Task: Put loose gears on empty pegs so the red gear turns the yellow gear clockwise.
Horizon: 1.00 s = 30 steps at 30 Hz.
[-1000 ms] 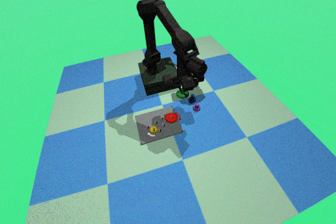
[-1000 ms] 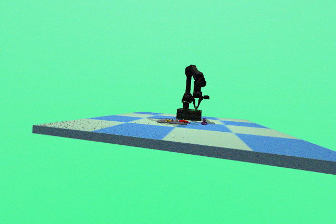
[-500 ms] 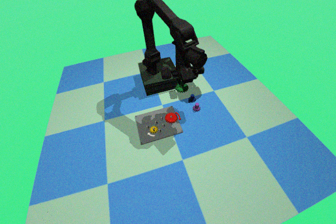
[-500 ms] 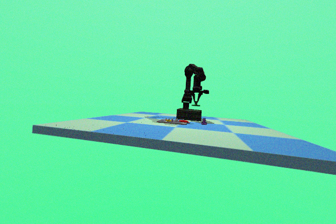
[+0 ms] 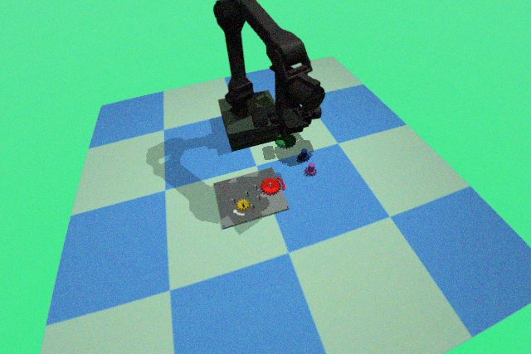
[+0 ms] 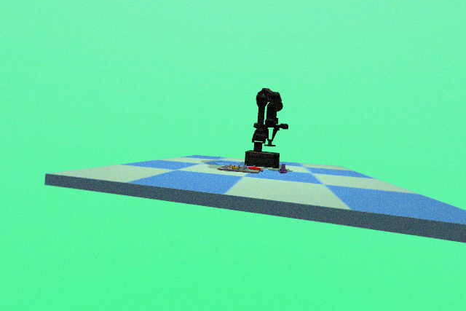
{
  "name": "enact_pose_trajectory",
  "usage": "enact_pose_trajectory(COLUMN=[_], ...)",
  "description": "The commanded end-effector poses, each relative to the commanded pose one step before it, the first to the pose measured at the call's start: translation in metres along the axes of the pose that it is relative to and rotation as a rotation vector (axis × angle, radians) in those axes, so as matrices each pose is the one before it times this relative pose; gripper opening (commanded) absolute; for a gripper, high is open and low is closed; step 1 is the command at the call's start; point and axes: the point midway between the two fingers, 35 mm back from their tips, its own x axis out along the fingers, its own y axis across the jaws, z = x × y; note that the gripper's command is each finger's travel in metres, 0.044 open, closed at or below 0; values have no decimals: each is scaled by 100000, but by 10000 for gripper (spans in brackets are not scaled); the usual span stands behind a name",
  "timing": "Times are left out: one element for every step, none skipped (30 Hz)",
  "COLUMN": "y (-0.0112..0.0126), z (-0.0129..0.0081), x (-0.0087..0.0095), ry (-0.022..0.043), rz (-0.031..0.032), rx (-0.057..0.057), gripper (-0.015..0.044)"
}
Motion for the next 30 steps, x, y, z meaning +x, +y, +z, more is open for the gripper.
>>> enact_pose_trajectory(y=[-365, -122, -125, -127, -133, -135, -138, -140, -142, -145, -147, -149, -152, -159, -162, -164, -167, -169, -172, -174, -154, -161, -164, -167, -170, -173, -175, -178, -181, -184], z=[926, 212, 211, 210, 206, 206, 205, 204, 203, 202, 201, 200, 205, 210, 208, 207, 205, 204, 202, 200, 195, 199, 197, 196, 194, 192, 191, 189, 187, 186], x=[157, 100, 101, 102, 111, 112, 113, 114, 115, 116, 116, 117, 130, 135, 136, 137, 138, 139, 139, 140, 119, 123, 124, 125, 126, 127, 127, 128, 129, 130], ry=[-981, -32, -32, -32, -11, -10, -10, -9, -9, -9, -8, -8, -95, -98, -97, -96, -95, -95, -94, -93, 11, 11, 11, 11, 11, 10, 10, 10, 10, 10], rz=[137, -1, -1, -1, -42, -42, -42, -41, -41, -41, -41, -41, -63, -66, -67, -69, -70, -71, -72, -73, -8, -8, -7, -7, -6, -6, -6, -5, -5, -5], rx=[177, 121, 121, 121, 151, 151, 151, 151, 151, 151, 151, 151, 117, 121, 121, 121, 121, 121, 121, 121, -96, -98, -98, -98, -98, -98, -98, -98, -98, -98], gripper=[0, 0, 0, 0, 0, 0, 0, 0, 0, 0, 0, 0, 0, 0, 0, 0, 0, 0, 0, 0, 0, 0, 0, 0, 0, 0, 0, 0, 0, 0])
